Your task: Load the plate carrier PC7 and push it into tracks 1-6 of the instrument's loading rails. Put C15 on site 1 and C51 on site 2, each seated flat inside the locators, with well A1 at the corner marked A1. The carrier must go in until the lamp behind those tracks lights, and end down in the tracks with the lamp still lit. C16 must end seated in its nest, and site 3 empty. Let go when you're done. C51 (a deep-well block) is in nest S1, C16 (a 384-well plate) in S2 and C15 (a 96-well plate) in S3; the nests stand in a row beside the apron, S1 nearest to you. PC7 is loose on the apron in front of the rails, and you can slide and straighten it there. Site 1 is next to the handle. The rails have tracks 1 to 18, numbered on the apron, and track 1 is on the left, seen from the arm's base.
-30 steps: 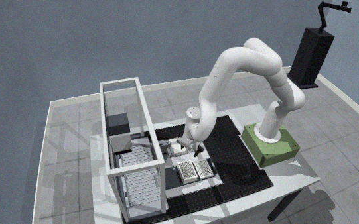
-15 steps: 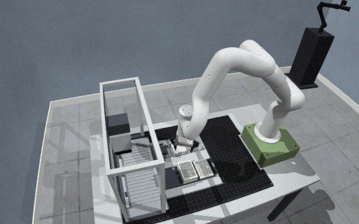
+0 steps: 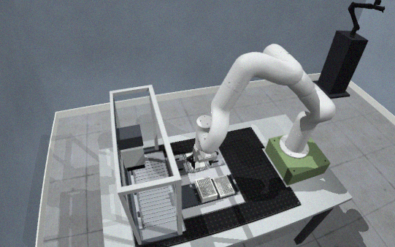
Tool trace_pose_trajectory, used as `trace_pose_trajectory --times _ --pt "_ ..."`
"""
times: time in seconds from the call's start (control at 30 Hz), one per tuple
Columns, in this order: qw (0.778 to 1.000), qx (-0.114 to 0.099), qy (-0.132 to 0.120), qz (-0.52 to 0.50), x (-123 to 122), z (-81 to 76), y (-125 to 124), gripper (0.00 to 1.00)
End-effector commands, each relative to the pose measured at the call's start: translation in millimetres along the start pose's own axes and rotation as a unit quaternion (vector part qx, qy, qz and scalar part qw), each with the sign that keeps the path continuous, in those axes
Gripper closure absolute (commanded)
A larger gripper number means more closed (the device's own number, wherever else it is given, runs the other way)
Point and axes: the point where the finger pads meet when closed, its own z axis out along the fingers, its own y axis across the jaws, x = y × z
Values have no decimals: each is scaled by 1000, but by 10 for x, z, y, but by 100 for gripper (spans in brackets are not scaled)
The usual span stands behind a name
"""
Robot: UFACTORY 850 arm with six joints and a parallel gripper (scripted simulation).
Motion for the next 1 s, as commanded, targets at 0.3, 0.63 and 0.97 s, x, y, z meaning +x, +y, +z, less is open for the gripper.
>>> trace_pose_trajectory --times 0.3,0.63,0.97 --pt "1000 -1 11 -19 -1 -10 10 0" --pt "1000 -1 11 -19 1 124 10 0" --pt "1000 -1 11 -19 5 274 10 0"
